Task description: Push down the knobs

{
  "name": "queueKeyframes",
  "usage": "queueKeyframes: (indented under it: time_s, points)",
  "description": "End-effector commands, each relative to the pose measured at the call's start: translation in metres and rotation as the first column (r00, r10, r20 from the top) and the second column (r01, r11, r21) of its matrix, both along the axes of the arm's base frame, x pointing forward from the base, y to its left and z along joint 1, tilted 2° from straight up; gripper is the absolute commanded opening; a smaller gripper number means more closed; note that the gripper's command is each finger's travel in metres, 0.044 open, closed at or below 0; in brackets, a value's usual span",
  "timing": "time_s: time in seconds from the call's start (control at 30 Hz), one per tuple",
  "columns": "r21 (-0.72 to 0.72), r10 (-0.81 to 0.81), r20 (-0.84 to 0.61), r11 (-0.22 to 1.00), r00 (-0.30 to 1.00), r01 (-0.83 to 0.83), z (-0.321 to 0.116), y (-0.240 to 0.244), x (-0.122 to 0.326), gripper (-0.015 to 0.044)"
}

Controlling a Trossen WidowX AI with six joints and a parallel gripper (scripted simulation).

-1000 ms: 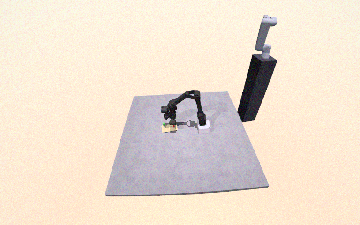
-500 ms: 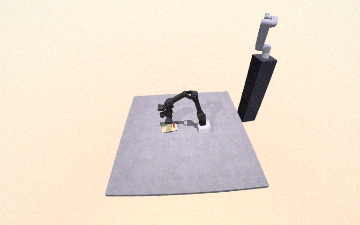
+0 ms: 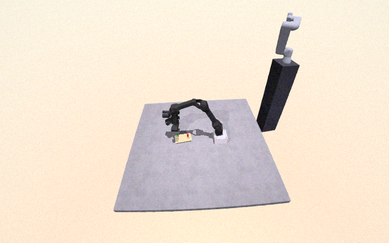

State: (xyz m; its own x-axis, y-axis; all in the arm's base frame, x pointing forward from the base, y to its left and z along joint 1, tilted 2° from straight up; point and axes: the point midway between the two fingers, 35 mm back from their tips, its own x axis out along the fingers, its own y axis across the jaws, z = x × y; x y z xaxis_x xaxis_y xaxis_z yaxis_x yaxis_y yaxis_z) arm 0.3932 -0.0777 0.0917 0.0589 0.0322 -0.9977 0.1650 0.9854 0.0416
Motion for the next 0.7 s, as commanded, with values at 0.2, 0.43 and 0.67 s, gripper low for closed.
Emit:
queueKeyframes:
  time_s: [0.2, 0.43, 0.67]
  points:
    - [-0.002, 0.006, -0.02, 1.0, 1.0, -0.006, -0.016, 0.0, 0.001, 0.0]
    - [-0.002, 0.006, -0.019, 1.0, 1.0, -0.006, -0.023, 0.0, 0.002, 0.0]
    - [-0.002, 0.006, -0.02, 1.0, 1.0, -0.006, -0.034, 0.001, 0.002, 0.0]
